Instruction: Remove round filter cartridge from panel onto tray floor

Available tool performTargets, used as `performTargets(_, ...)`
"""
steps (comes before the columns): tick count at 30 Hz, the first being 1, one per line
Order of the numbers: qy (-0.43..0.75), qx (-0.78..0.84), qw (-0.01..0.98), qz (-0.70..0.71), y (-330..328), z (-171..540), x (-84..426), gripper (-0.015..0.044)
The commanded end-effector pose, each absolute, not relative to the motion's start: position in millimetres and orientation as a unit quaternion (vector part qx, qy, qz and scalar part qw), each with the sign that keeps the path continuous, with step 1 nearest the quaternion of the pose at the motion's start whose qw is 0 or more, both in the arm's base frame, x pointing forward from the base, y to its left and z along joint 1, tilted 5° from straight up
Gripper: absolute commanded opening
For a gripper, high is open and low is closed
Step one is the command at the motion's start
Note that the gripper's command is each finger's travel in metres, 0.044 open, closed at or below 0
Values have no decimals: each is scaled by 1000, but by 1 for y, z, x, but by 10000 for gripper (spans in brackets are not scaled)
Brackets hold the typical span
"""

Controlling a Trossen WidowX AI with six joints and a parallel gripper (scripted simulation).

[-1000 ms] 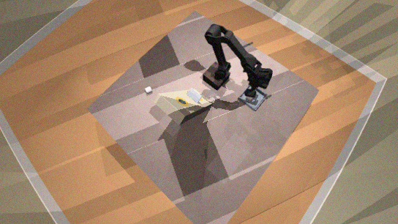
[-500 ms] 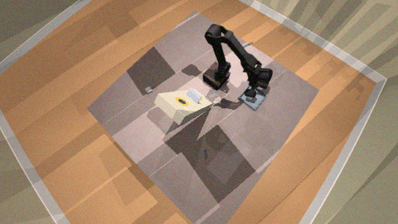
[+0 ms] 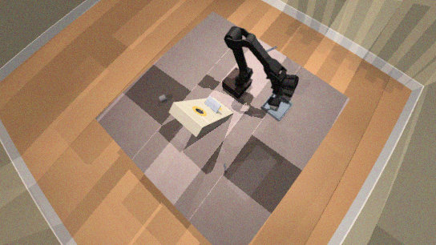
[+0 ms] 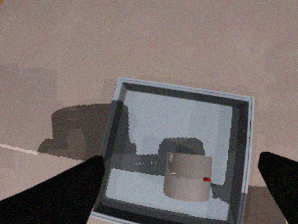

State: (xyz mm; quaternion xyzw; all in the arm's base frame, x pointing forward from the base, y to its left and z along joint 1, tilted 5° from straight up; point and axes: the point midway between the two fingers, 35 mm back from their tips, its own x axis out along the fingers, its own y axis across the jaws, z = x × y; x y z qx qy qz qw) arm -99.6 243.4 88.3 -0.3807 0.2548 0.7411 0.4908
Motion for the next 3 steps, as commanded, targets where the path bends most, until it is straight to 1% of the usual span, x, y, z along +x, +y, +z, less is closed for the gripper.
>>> performTargets(1, 255, -381, 491, 741, 243, 88, -100, 440)
performTargets(3, 255, -381, 491, 741, 243, 88, -100, 440)
